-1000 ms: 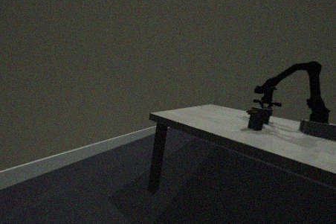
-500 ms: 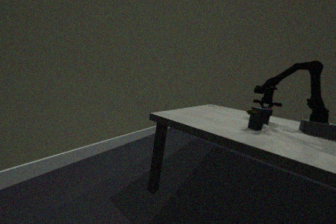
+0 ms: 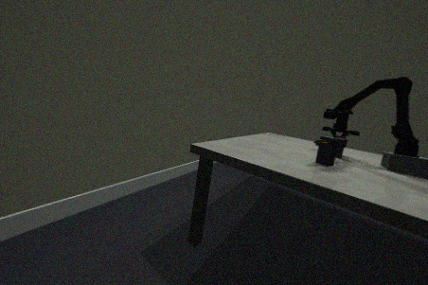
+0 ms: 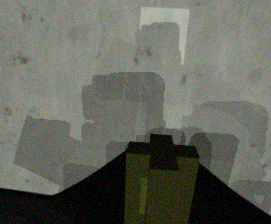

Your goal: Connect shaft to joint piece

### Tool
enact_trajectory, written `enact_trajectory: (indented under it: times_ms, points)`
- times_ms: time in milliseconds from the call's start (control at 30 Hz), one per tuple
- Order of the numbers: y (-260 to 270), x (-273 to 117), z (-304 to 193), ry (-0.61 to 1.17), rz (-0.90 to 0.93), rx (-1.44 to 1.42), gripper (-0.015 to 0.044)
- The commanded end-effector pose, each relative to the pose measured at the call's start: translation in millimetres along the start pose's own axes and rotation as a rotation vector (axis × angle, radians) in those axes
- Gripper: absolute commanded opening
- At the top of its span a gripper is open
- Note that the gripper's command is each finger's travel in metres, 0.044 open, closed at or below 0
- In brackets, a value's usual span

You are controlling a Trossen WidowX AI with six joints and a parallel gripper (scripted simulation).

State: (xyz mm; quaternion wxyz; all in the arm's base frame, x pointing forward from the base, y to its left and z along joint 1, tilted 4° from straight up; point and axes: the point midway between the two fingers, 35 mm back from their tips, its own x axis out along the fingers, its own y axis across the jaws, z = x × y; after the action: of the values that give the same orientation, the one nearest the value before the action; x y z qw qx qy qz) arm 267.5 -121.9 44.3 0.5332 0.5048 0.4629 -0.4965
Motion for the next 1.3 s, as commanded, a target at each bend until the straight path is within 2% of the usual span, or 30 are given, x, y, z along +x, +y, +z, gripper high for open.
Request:
enact_trajectory:
  times_ms: [0,100,267,733,1067,1267]
  points:
    - [0.1,0.1,-0.3,0.002,-0.001,-0.002,0.0]
    - [0.1,0.1,-0.3,0.002,-0.001,-0.002,0.0067]
    - [0.1,0.1,-0.3,0.002,-0.001,-0.002,0.0067]
    - [0.1,0.1,-0.3,0.002,-0.001,-0.002,0.0434]
    - [0.1,0.1,-0.3,0.002,-0.001,-0.002,0.044]
    - [-0.1,-29.5,0.6,0.002,0.001,-0.001,0.044]
